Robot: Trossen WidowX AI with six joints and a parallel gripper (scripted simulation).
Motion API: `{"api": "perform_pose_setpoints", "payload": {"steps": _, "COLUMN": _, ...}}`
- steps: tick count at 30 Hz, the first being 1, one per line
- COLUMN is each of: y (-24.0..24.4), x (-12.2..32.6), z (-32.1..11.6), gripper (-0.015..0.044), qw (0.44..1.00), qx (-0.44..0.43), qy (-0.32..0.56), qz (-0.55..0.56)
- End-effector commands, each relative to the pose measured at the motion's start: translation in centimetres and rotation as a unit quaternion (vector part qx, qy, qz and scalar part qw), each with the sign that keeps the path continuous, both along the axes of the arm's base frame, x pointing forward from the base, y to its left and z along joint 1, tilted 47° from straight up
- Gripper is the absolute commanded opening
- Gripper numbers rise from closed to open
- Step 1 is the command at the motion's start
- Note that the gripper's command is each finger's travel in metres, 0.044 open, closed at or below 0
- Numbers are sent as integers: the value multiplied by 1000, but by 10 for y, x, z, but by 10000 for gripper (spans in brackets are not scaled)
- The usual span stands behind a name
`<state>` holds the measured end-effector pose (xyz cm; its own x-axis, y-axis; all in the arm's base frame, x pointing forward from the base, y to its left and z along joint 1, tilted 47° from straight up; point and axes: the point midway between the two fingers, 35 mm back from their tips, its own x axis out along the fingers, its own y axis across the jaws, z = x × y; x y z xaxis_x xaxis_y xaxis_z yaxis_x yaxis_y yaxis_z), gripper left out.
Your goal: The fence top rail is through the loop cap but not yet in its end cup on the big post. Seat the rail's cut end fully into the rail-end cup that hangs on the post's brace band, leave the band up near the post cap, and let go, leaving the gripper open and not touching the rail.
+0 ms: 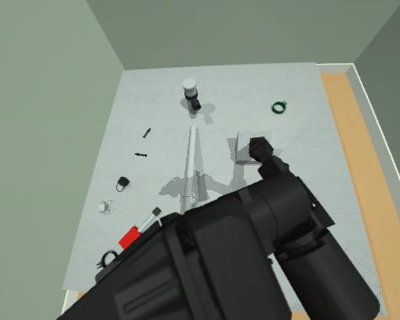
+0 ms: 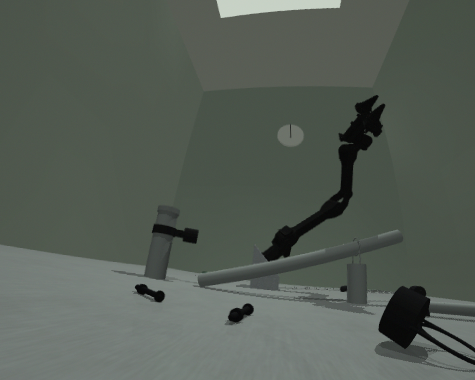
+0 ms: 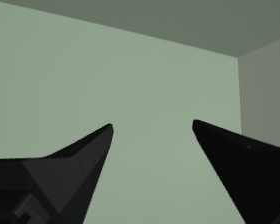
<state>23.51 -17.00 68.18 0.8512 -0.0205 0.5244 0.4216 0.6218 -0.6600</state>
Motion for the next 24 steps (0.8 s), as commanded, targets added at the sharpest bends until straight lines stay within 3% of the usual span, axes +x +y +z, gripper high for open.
{"api": "perform_pose_setpoints", "payload": {"steps": 1, "y": -2, "x": 1, "z": -2, "gripper": 426, "qw": 1000, "qx": 3, "qy": 3, "qz": 0}}
{"api": "perform_pose_setpoints", "payload": {"steps": 13, "y": -91, "x": 70, "z": -133, "gripper": 440, "qw": 968, "qx": 194, "qy": 159, "qz": 5}}
{"api": "perform_pose_setpoints", "payload": {"steps": 24, "y": -126, "x": 107, "z": -308, "gripper": 440, "qw": 859, "qx": 392, "qy": 328, "qz": 26}}
